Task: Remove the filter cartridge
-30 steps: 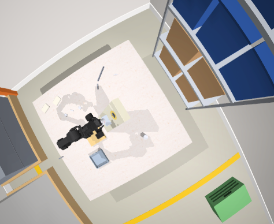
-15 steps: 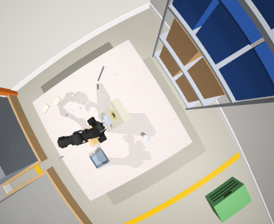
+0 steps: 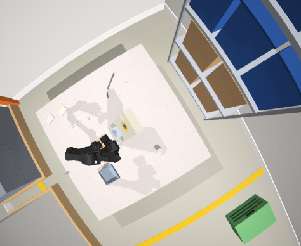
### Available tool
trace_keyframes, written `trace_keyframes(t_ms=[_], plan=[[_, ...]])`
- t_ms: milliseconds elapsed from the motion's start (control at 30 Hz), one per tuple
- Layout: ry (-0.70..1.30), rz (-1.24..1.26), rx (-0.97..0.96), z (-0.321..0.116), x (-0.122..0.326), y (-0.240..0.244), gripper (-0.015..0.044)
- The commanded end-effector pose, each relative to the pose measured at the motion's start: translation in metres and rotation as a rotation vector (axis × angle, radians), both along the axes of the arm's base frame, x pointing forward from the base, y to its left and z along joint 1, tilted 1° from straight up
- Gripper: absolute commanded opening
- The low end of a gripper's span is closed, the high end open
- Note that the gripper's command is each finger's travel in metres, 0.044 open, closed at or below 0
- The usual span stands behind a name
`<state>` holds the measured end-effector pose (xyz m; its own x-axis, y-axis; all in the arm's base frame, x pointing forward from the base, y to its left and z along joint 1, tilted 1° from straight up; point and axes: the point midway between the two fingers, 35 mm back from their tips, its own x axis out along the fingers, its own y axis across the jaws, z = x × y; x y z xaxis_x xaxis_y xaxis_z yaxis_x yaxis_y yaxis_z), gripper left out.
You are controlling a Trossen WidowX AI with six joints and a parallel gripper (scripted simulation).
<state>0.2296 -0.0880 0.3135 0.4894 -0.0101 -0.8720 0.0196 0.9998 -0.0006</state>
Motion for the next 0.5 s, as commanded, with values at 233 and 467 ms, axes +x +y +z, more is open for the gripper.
trace_keyframes(t_ms=[233, 467], plan=[[0.004, -0.218, -0.001, -0.009, -0.011, -0.036, 0.0000], [0.004, -0.425, -0.004, -0.017, -0.028, -0.070, 0.0000]])
